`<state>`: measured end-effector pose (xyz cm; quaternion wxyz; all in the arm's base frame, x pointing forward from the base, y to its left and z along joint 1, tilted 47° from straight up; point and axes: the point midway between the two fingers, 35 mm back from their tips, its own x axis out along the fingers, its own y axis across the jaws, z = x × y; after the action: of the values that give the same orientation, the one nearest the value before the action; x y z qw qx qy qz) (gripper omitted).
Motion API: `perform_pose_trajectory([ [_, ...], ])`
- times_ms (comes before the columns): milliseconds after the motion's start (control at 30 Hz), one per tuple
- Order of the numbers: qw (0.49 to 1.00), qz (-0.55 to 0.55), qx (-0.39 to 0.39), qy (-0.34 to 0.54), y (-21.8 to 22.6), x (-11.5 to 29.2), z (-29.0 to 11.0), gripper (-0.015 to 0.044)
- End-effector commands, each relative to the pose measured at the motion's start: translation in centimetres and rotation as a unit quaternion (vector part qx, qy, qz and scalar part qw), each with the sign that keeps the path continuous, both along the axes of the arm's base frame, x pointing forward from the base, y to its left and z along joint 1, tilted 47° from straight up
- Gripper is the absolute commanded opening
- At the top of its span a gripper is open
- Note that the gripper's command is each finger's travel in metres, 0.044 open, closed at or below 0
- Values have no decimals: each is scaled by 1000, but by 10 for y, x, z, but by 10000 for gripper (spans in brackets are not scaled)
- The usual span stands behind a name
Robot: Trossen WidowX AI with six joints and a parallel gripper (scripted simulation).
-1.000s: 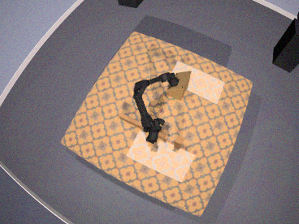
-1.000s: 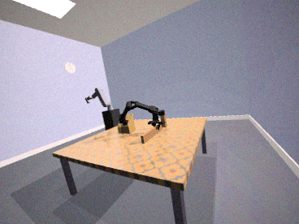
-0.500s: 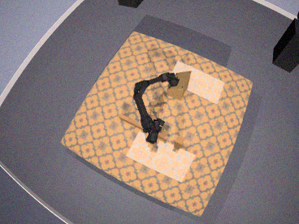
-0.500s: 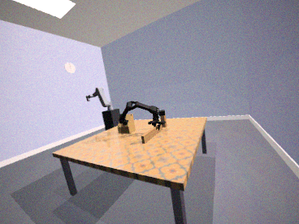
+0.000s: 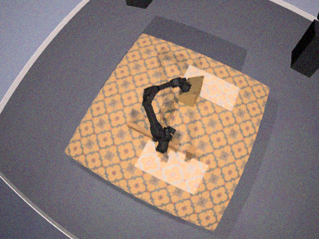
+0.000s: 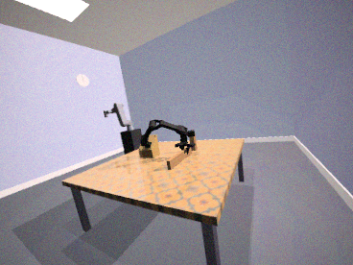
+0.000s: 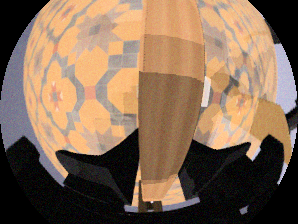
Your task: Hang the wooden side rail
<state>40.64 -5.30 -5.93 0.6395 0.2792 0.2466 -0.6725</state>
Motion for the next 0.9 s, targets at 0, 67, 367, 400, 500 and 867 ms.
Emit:
perform_pose_trajectory([
  [0, 1000, 1, -1, 0, 1, 0, 1, 0],
  [67, 1000, 1, -1, 0, 2, 0, 1, 0],
  [367, 1000, 1, -1, 0, 3, 0, 2, 0],
  [400, 1000, 1, -1, 0, 3, 0, 2, 0],
  [500, 1000, 1, -1, 0, 3, 0, 3, 0],
  [867, 1000, 1, -1, 0, 4, 0, 4, 0],
])
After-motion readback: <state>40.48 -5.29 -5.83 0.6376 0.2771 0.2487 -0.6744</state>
